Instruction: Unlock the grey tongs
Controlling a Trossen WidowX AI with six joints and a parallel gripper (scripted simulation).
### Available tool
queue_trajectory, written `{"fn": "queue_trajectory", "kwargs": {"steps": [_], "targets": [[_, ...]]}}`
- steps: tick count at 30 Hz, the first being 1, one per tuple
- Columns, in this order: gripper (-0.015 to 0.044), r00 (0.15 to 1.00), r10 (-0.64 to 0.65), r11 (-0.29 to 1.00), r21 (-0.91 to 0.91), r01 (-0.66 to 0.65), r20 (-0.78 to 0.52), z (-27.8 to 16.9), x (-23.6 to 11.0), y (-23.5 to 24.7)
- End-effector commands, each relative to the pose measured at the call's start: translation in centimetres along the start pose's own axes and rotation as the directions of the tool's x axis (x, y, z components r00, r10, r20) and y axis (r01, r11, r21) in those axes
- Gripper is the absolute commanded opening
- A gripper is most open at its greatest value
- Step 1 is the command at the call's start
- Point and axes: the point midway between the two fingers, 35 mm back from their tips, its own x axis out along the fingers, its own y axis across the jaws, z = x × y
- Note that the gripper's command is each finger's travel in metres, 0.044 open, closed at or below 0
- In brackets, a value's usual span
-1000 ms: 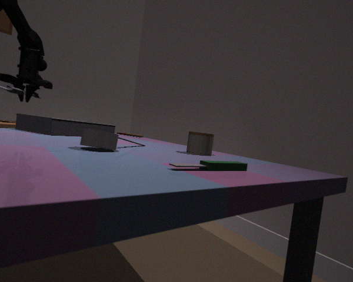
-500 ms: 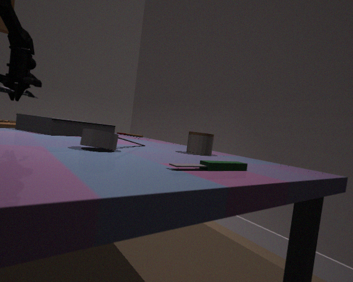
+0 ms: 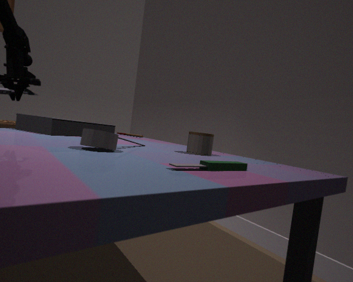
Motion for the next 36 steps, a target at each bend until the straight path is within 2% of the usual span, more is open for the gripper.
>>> {"fn": "queue_trajectory", "kwargs": {"steps": [1, 17, 36], "targets": [[-0.015, 0.994, -0.002, 1.0, -0.026, 0.005, 0.108, 0.4, -1.0, 0.3], [-0.015, 0.901, -0.006, 0.997, -0.062, 0.036, 0.433, 0.9, -3.4, 1.0], [-0.015, 0.67, -0.004, 0.999, -0.027, 0.035, 0.742, -0.2, -7.4, 0.8]]}}
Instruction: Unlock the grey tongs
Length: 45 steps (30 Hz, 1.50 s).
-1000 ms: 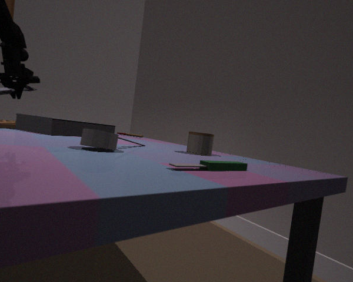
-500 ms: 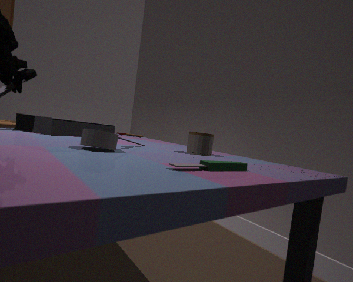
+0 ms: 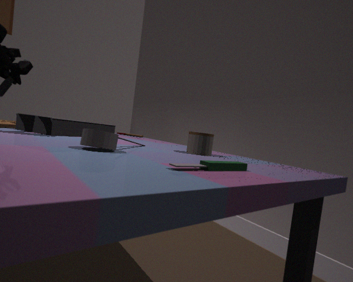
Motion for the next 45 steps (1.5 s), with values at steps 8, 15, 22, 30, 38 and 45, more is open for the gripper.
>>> {"fn": "queue_trajectory", "kwargs": {"steps": [8, 15, 22, 30, 38, 45], "targets": [[-0.015, 0.971, -0.02, 0.999, 0.051, 0.008, 0.237, 0.9, -3.3, -0.8], [-0.015, 0.942, -0.035, 0.996, 0.086, 0.007, 0.334, 0.9, -4.8, -1.4], [-0.015, 0.942, -0.035, 0.996, 0.086, 0.007, 0.334, 0.9, -4.8, -1.4], [-0.015, 0.942, -0.035, 0.996, 0.086, 0.007, 0.334, 0.9, -4.8, -1.4], [-0.015, 0.942, -0.035, 0.996, 0.086, 0.007, 0.334, 0.9, -4.8, -1.4], [-0.015, 0.942, -0.035, 0.996, 0.086, 0.007, 0.334, 0.9, -4.8, -1.4]]}}
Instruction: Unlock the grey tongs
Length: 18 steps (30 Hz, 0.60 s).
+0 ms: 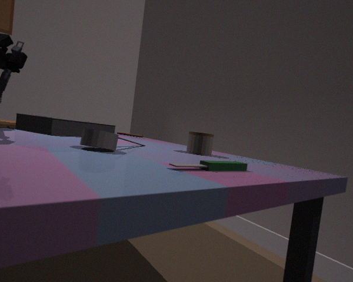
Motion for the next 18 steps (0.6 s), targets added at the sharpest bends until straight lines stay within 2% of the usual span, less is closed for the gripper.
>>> {"fn": "queue_trajectory", "kwargs": {"steps": [1, 10, 18], "targets": [[-0.015, 1.0, -0.002, 1.0, 0.001, 0.002, 0.011, 0.3, -0.1, -0.1], [-0.015, 1.0, -0.001, 1.0, -0.002, 0.001, 0.003, 0.3, 0.0, 0.0], [-0.015, 0.994, 0.005, 0.999, -0.038, -0.01, -0.106, -0.3, 1.6, 0.6]]}}
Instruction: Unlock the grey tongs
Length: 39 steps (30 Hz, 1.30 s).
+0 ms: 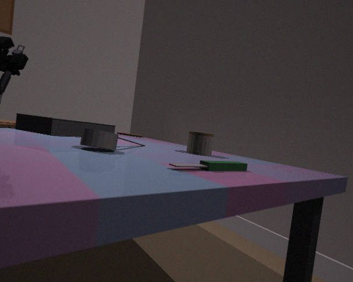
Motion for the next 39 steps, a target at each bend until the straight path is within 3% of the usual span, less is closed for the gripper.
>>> {"fn": "queue_trajectory", "kwargs": {"steps": [1, 20, 39], "targets": [[-0.015, 0.998, 0.007, 1.0, -0.009, -0.007, -0.055, 0.2, 1.0, 0.4], [-0.015, 0.93, 0.012, 0.998, -0.058, -0.035, -0.367, -1.8, 4.4, 1.0], [-0.015, 0.754, 0.01, 0.998, -0.038, -0.047, -0.656, -4.3, 6.2, 0.8]]}}
